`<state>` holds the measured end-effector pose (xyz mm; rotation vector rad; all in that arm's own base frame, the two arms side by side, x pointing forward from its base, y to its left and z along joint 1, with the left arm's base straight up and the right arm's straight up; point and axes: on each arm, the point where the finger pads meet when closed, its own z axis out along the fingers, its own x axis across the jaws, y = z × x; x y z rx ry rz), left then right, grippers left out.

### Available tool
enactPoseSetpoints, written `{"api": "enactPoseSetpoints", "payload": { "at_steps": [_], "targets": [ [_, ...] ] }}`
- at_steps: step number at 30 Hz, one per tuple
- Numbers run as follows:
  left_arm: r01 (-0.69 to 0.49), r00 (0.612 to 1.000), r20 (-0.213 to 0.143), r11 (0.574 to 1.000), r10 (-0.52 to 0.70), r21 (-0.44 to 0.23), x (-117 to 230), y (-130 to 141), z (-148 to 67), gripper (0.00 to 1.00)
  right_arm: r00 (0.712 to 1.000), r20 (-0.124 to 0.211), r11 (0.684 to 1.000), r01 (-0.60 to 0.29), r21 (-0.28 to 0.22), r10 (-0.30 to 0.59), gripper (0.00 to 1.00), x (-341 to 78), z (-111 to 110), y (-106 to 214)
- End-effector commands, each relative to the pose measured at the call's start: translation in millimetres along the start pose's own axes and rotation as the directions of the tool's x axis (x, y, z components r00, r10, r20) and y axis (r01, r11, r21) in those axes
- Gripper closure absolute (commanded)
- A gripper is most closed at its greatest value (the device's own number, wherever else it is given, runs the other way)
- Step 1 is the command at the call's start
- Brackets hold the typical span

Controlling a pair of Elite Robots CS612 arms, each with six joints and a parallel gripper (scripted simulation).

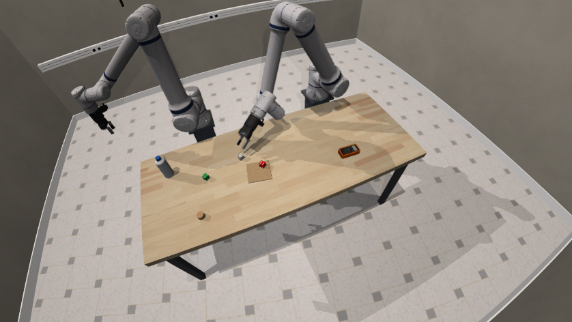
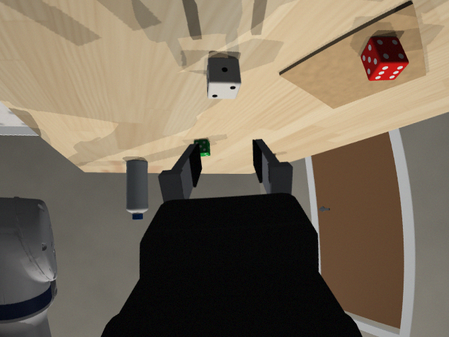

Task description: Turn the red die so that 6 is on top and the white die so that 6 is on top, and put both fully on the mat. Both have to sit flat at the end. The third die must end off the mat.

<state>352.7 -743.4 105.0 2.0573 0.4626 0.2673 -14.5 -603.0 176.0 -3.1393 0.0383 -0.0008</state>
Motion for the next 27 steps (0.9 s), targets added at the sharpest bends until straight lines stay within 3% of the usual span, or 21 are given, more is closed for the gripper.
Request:
{"api": "enactPoseSetpoints", "payload": {
  "at_steps": [1,15,21,27],
  "targets": [
    [0.000,1.000,0.000,0.999,0.000,0.032,-0.1,2.6,1.0,0.13,1.000,0.000,1.000,0.000,-0.002,0.000,0.00,-0.2,-1.0,0.8],
    [0.001,1.000,0.000,0.971,-0.001,0.237,0.2,11.9,5.1,0.13,1.000,0.000,1.000,0.000,-0.002,0.000,0.00,-0.2,-1.0,0.8],
    [0.001,1.000,0.000,0.926,-0.001,0.377,0.1,18.5,9.3,0.13,1.000,0.000,1.000,0.000,-0.002,0.000,0.00,-0.2,-1.0,0.8],
    [0.000,1.000,0.000,0.853,0.000,0.522,0.1,25.8,13.9,0.13,1.000,0.000,1.000,0.000,-0.002,0.000,0.00,-0.2,-1.0,0.8]
  ]
}}
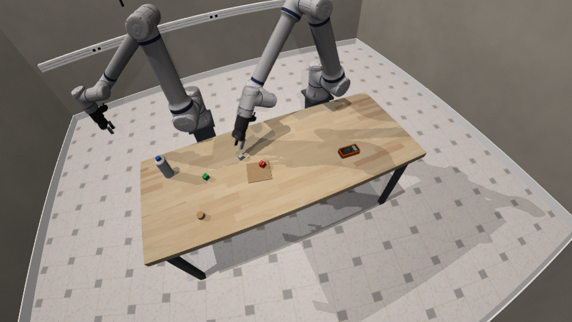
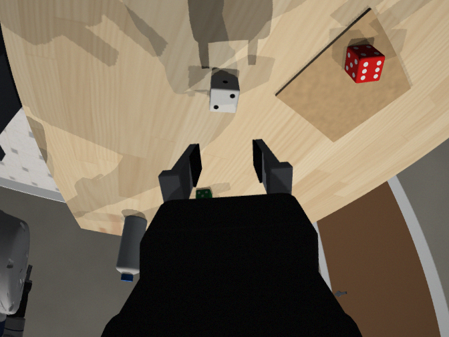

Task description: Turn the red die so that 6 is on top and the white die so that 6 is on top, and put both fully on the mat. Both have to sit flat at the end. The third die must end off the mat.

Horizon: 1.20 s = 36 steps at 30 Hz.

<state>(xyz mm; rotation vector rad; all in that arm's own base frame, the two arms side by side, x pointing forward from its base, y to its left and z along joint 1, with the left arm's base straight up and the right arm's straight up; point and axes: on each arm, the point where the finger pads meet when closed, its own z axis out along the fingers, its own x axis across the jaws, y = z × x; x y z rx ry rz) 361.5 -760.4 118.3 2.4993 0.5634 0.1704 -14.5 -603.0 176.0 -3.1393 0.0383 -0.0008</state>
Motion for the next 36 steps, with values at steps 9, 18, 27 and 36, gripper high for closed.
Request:
{"api": "enactPoseSetpoints", "payload": {
  "at_steps": [9,18,27,36],
  "targets": [
    [0.000,1.000,0.000,0.961,0.001,0.277,-0.5,15.7,1.9,0.13,1.000,0.000,1.000,0.000,-0.002,0.000,0.00,-0.2,-1.0,0.8],
    [0.000,1.000,0.000,0.891,0.000,0.454,-0.4,25.7,1.9,0.13,1.000,0.000,1.000,0.000,-0.002,0.000,0.00,-0.2,-1.0,0.8],
    [0.000,1.000,0.000,0.849,0.000,0.529,-0.5,30.2,2.4,0.13,1.000,0.000,1.000,0.000,-0.002,0.000,0.00,-0.2,-1.0,0.8],
    [0.000,1.000,0.000,0.832,0.000,0.555,-0.4,31.8,1.8,0.13,1.000,0.000,1.000,0.000,-0.002,0.000,0.00,-0.2,-1.0,0.8]
  ]
}}
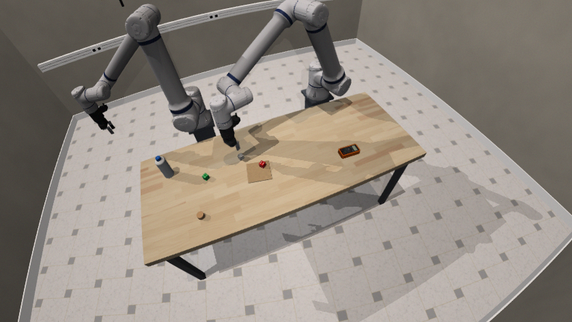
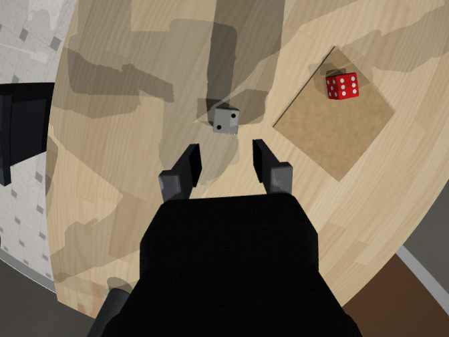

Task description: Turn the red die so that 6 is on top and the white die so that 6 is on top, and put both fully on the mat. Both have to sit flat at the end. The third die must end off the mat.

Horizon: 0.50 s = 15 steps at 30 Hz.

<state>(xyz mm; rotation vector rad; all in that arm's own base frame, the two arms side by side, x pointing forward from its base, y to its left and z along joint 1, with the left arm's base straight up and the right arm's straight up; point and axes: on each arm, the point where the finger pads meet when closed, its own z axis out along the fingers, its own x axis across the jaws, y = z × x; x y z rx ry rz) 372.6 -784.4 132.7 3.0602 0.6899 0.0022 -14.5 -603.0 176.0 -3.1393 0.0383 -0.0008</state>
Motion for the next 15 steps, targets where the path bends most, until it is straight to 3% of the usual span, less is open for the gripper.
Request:
{"api": "enactPoseSetpoints", "payload": {
  "at_steps": [1,4,5,15],
  "targets": [
    [0.000,1.000,0.000,1.000,0.000,0.004,-0.1,1.0,-1.7,0.13,1.000,0.000,1.000,0.000,-0.002,0.000,0.00,-0.2,-1.0,0.8],
    [0.000,1.000,0.000,1.000,0.000,0.005,-0.1,1.1,-1.8,0.13,1.000,0.000,1.000,0.000,-0.002,0.000,0.00,-0.2,-1.0,0.8],
    [0.000,1.000,0.000,1.000,0.000,0.005,-0.1,1.1,-1.8,0.00,1.000,0.000,1.000,0.000,-0.002,0.000,0.00,-0.2,-1.0,0.8],
    [-0.014,1.000,0.000,1.000,0.014,0.005,-0.1,-0.2,0.3,0.00,1.000,0.000,1.000,0.000,-0.002,0.000,0.00,-0.2,-1.0,0.8]
  ]
}}
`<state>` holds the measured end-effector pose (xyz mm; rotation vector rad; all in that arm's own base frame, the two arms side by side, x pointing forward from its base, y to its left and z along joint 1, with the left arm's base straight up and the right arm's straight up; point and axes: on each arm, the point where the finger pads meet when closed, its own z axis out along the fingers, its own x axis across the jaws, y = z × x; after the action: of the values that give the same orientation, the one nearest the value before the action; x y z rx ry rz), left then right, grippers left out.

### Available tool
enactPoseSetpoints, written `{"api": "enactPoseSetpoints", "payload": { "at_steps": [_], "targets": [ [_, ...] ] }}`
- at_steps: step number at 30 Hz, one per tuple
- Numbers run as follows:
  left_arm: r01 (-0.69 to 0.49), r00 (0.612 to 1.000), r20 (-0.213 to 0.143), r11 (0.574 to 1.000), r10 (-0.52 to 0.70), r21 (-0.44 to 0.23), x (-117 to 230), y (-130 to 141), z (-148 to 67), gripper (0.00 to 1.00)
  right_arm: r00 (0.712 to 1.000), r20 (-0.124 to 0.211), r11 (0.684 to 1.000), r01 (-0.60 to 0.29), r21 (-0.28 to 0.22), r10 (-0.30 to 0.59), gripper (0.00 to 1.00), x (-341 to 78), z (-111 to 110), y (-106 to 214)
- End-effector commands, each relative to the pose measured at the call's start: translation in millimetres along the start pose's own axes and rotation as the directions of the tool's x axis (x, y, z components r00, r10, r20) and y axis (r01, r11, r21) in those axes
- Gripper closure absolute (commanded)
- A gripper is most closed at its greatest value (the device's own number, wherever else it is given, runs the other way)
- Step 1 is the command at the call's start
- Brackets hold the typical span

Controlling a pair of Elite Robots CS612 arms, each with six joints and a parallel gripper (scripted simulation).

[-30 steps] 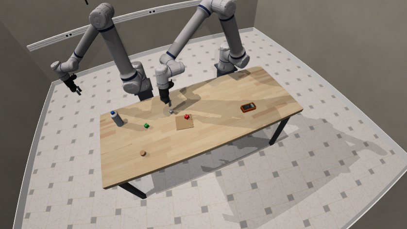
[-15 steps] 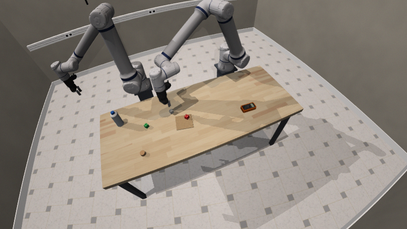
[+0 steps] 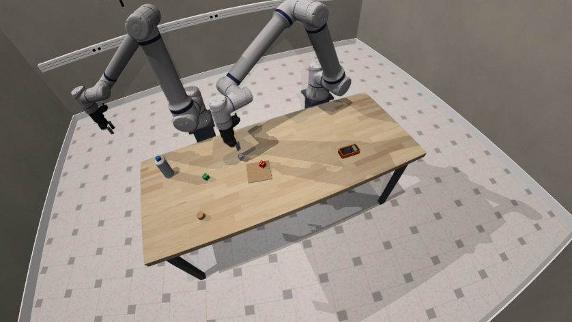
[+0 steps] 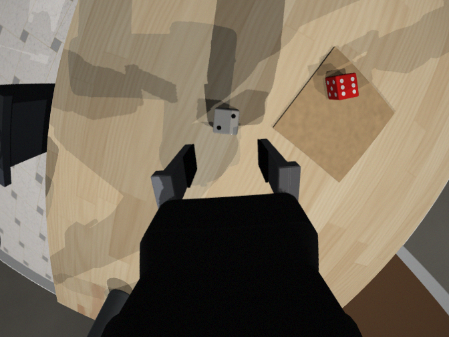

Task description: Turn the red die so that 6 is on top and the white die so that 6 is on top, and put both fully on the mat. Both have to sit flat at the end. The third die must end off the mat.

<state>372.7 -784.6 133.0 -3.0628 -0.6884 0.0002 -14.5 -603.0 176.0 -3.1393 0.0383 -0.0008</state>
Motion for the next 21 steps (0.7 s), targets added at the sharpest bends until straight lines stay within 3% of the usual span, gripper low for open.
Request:
{"api": "enactPoseSetpoints", "payload": {
  "at_steps": [1,3,8,9,10,21],
  "targets": [
    [-0.037,0.999,0.000,0.999,0.037,-0.002,-0.1,-2.6,4.1,0.00,1.000,0.000,1.000,0.000,-0.002,0.000,0.00,-0.2,-1.0,0.8],
    [-0.037,0.999,0.000,0.999,0.037,-0.002,-0.1,-2.6,4.1,0.00,1.000,0.000,1.000,0.000,-0.002,0.000,0.00,-0.2,-1.0,0.8],
    [-0.177,0.984,0.000,0.984,0.177,-0.002,0.1,-15.3,24.4,0.00,1.000,0.000,1.000,0.000,-0.002,0.000,0.00,-0.2,-1.0,0.8],
    [-0.180,0.984,0.000,0.984,0.180,-0.002,0.1,-15.5,24.7,0.00,1.000,0.000,1.000,0.000,-0.002,0.000,0.00,-0.2,-1.0,0.8],
    [-0.180,0.984,0.000,0.984,0.180,-0.002,0.1,-15.5,24.7,0.13,1.000,0.000,1.000,0.000,-0.002,0.000,0.00,-0.2,-1.0,0.8],
    [-0.180,0.984,0.000,0.984,0.180,-0.002,0.1,-15.5,24.7,0.13,1.000,0.000,1.000,0.000,-0.002,0.000,0.00,-0.2,-1.0,0.8]
  ]
}}
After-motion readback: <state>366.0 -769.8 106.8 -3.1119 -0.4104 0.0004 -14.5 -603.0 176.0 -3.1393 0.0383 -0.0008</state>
